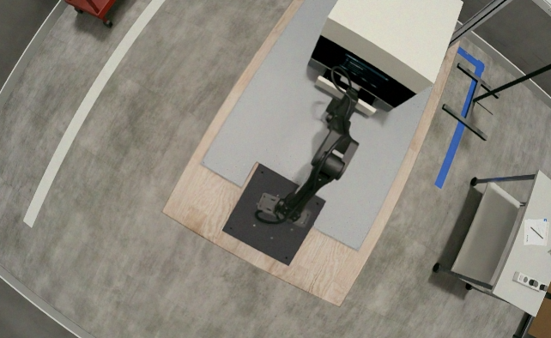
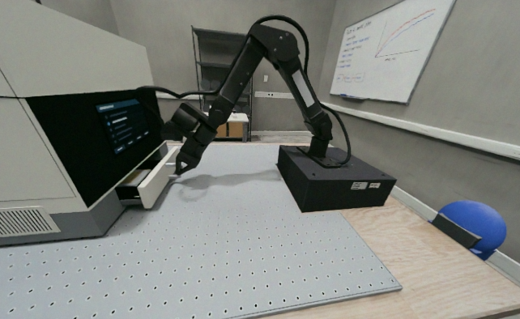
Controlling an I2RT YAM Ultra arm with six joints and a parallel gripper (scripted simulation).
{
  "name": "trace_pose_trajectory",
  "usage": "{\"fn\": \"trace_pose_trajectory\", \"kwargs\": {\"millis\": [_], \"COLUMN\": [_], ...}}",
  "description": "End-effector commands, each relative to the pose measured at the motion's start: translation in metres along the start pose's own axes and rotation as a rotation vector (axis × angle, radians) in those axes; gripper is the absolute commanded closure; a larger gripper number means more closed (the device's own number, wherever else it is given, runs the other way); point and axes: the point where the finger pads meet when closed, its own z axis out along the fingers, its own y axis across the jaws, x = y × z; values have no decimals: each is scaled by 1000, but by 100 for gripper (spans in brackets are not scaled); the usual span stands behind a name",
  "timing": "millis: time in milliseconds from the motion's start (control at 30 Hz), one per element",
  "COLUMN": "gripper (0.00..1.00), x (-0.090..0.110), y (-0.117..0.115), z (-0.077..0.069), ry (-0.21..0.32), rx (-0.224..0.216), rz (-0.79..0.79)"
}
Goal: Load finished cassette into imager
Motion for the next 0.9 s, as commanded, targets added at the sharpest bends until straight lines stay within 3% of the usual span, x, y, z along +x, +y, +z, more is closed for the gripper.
{"fn": "trace_pose_trajectory", "kwargs": {"millis": [0,833,867], "gripper": [100,100,100], "x": [-22,-22,-2], "y": [-5,-5,-3], "z": [3,3,6], "ry": [-62,-62,-52], "rx": [5,5,0], "rz": [9,9,4]}}
